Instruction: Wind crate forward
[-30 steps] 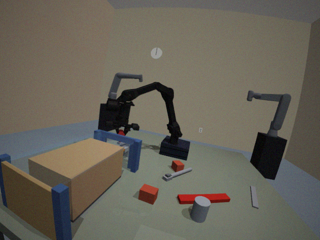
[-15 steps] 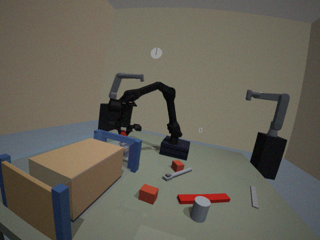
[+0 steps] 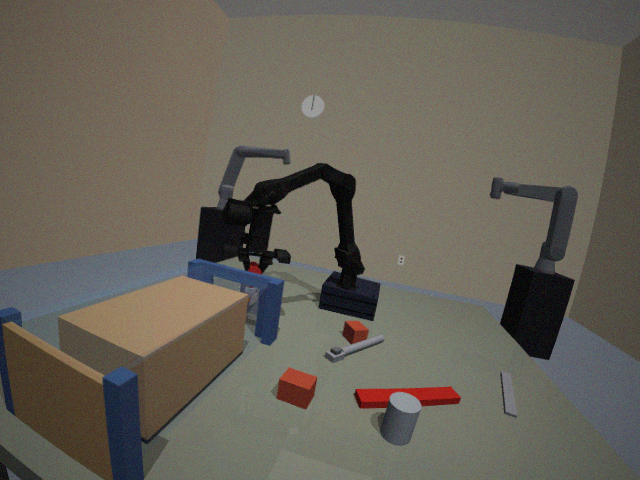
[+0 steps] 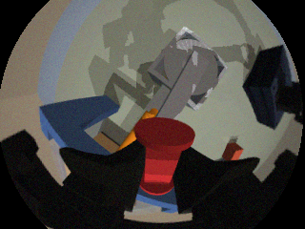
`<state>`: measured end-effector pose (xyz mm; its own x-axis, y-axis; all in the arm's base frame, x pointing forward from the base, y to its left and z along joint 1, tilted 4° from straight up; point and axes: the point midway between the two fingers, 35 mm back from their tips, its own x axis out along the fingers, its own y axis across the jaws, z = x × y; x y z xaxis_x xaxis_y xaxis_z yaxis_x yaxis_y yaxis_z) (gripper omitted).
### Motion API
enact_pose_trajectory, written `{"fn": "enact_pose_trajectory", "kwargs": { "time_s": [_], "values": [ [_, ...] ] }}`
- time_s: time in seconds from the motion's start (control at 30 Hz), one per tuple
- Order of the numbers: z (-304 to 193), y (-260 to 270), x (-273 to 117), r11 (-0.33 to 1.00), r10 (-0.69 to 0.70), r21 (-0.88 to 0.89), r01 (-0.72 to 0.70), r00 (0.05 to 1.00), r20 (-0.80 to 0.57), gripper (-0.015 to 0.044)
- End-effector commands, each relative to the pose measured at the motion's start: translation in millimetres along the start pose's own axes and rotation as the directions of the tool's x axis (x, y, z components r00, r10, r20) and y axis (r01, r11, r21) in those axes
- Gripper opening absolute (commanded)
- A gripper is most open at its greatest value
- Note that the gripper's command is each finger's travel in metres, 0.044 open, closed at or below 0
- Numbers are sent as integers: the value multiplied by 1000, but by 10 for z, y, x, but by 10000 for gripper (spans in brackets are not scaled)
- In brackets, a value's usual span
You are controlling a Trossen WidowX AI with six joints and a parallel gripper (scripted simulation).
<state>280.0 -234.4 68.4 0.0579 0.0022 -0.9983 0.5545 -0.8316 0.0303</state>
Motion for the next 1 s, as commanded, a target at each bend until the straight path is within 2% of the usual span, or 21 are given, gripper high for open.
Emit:
{"fn": "enact_pose_trajectory", "kwargs": {
  "time_s": [0.0,0.97],
  "values": [
    [-64,-135,9,1000,-29,-3,29,999,-14,0],
    [-93,-443,5,1000,-31,-2,31,999,-14,0]
  ]
}}
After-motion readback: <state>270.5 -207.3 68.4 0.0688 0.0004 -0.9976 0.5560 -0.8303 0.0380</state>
